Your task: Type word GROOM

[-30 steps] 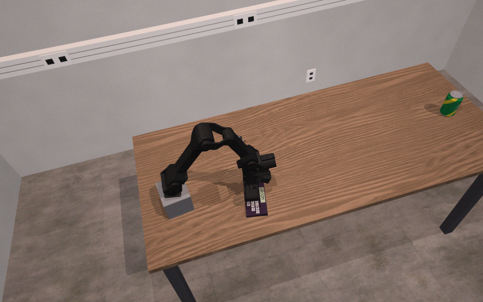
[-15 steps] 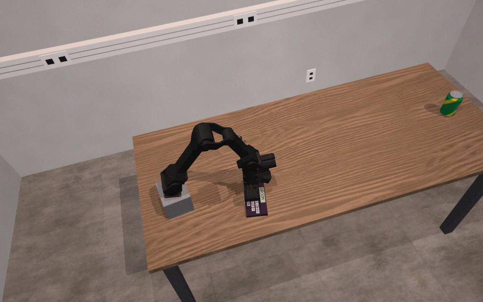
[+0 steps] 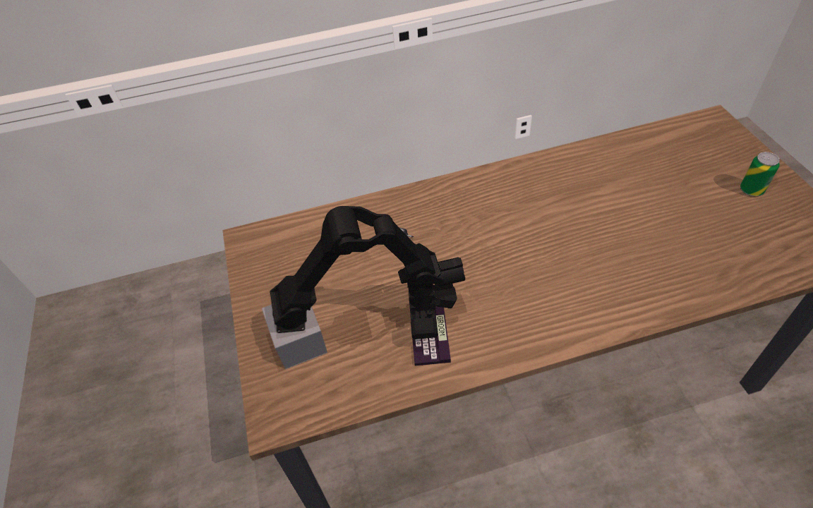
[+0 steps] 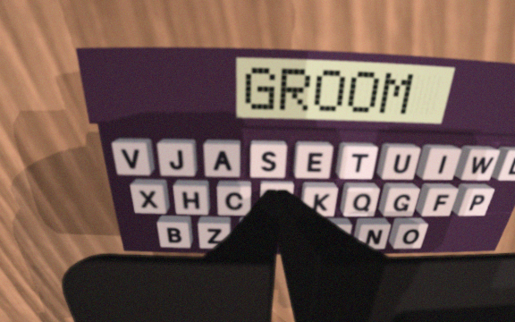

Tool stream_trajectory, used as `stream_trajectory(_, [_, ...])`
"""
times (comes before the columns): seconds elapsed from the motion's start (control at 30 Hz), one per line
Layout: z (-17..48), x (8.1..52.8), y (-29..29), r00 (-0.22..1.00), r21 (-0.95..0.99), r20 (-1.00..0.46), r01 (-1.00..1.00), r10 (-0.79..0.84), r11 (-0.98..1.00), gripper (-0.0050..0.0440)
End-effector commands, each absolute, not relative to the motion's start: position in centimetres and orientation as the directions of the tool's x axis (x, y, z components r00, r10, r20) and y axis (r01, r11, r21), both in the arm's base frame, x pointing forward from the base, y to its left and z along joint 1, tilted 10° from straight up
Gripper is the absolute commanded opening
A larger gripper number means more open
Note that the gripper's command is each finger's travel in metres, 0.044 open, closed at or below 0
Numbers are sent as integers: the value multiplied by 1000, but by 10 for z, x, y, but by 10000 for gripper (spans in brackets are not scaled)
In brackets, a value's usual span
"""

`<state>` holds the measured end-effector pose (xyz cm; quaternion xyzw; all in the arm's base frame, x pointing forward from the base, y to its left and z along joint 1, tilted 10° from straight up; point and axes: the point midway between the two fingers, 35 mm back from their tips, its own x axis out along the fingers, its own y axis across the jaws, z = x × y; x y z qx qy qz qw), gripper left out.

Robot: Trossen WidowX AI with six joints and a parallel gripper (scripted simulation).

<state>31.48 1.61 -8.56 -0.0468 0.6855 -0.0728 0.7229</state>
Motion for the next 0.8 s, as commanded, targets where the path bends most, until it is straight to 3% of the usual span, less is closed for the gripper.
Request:
stream_trajectory(0.0, [-81, 320, 16, 73, -165, -983, 45, -168, 985, -50])
stream_trajectory(0.2, [-43, 323, 24, 94, -163, -982, 49, -167, 985, -50])
stream_trajectory(0.77, [-55, 290, 36, 78, -166, -983, 47, -169, 985, -50])
